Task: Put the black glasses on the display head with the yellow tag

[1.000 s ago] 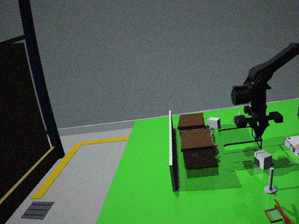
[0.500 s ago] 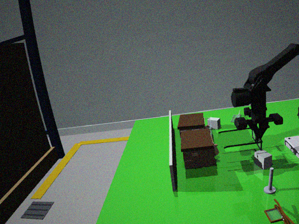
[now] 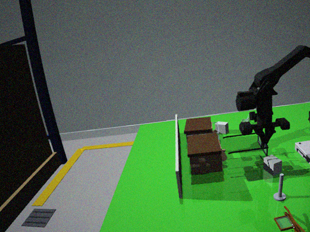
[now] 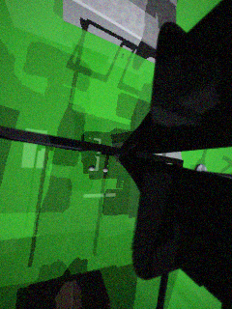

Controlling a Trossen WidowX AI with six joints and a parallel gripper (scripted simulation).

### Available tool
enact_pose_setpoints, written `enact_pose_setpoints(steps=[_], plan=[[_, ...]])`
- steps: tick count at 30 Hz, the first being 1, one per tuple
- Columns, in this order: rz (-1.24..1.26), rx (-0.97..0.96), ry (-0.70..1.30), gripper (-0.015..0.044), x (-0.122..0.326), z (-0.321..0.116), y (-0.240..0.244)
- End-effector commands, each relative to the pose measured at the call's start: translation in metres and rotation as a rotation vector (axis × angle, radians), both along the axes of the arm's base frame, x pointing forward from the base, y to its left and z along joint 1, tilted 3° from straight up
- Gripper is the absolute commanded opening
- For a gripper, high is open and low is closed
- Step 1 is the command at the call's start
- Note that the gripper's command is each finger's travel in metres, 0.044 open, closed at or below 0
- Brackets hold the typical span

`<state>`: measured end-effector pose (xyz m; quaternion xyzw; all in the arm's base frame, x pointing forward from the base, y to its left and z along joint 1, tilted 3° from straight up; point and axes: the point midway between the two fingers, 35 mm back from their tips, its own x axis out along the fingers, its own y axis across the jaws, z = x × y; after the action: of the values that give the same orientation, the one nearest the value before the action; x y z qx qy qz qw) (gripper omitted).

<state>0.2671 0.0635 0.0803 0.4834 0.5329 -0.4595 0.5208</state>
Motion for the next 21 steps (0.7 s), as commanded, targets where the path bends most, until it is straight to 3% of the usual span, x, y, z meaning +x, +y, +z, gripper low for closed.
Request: enact_pose_setpoints(steps=[1,21], plan=[[0.004,0.002,0.005,0.0,0.007,-0.002,0.001],[0.004,0.002,0.009,0.0,0.035,-0.001,0.005]])
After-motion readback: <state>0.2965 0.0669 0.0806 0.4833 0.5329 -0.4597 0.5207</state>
